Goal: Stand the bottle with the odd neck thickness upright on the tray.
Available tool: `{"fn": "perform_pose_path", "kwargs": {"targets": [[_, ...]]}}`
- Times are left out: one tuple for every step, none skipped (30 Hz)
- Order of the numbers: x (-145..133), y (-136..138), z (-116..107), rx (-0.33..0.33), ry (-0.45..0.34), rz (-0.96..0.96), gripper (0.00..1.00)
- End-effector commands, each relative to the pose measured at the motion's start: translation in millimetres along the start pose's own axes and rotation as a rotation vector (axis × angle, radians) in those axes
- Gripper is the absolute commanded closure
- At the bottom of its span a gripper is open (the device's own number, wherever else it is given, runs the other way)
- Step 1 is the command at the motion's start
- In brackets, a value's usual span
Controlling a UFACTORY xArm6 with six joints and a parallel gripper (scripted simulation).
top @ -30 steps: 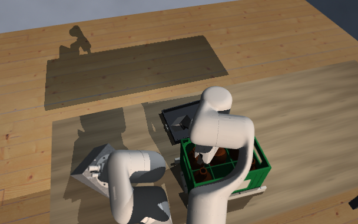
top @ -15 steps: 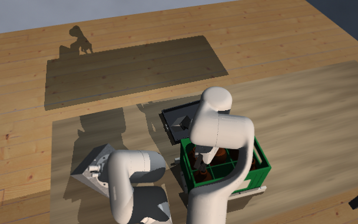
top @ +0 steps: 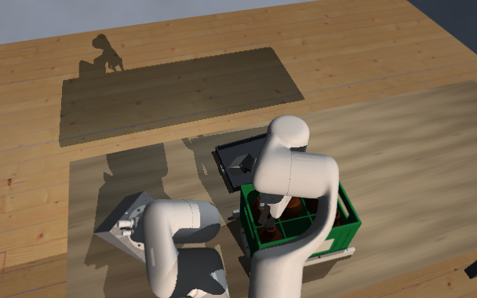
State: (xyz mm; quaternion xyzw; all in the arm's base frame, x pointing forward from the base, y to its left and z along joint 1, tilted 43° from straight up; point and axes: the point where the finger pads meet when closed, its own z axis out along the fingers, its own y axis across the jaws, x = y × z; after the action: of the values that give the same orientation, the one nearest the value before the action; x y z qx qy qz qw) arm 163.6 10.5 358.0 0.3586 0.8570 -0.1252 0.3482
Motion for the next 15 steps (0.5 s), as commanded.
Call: {"fn": "perform_pose_path", "kwargs": {"targets": [[-0.1, 0.2, -0.3, -0.001, 0.0, 0.0, 0.35], [-0.1, 0.2, -0.3, -0.001, 0.0, 0.0, 0.35], [-0.1, 0.2, -0.3, -0.001, 0.0, 0.0, 0.35], [-0.1, 0.2, -0.3, -0.001, 0.0, 0.0, 0.35], [-0.1, 0.2, -0.3, -0.001, 0.0, 0.0, 0.35], [-0.1, 0.2, -0.3, -0.001, 0.0, 0.0, 0.35], [-0.1, 0.2, -0.3, -0.001, 0.0, 0.0, 0.35], [-0.1, 0.2, -0.3, -0.001, 0.0, 0.0, 0.35], [-0.1, 0.2, -0.3, -0.001, 0.0, 0.0, 0.35], [-0.1, 0.2, -0.2, -0.001, 0.0, 0.0, 0.35], [-0.1, 0.2, -0.1, -0.001, 0.0, 0.0, 0.35], [-0.1, 0.2, 0.1, -0.001, 0.0, 0.0, 0.35], [-0.1, 0.2, 0.3, -0.001, 0.0, 0.0, 0.35], [-0.1, 0.2, 0.7, -0.001, 0.0, 0.0, 0.35], [-0.1, 0.2, 1.0, -0.001, 0.0, 0.0, 0.35]]}}
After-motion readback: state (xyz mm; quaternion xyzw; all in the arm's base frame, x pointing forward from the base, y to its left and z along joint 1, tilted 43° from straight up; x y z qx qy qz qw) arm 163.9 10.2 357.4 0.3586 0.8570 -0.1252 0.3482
